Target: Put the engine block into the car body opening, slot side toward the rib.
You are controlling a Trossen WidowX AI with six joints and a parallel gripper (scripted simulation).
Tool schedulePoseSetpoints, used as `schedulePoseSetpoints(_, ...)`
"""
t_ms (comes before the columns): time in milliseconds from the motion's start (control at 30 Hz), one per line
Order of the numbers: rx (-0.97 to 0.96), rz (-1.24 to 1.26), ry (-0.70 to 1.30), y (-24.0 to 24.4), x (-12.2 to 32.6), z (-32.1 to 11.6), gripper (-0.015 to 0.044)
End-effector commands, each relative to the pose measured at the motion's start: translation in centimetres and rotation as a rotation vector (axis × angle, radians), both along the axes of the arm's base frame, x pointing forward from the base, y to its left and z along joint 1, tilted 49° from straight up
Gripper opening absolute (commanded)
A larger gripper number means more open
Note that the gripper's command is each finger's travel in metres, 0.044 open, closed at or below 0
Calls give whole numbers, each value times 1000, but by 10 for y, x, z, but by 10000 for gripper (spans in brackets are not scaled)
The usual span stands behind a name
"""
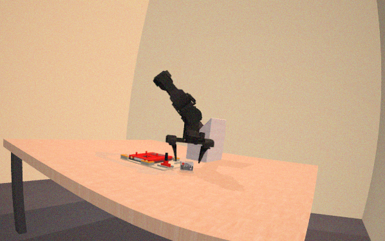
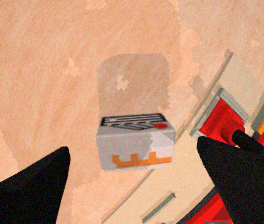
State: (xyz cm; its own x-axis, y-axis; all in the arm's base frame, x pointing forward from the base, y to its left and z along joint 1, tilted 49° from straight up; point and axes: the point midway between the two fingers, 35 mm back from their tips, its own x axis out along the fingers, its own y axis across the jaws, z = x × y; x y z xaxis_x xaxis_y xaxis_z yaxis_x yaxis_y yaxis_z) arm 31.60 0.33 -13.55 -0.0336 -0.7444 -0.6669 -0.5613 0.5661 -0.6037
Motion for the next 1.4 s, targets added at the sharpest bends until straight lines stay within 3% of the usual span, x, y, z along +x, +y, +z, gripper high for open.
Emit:
schedulePoseSetpoints(0,-7,5,6,-6,-2,-4,440)
schedulePoseSetpoints(333,-9,5,6,-17,-2,-13,440)
schedulePoseSetpoints(600,-9,5,6,-17,-2,-13,230)
schedulePoseSetpoints(800,-9,5,6,-17,-2,-13,190)
schedulePoseSetpoints(1033,-5,6,6,-6,1,-6,6)
schedulePoseSetpoints(1367,3,10,6,20,8,11,0)
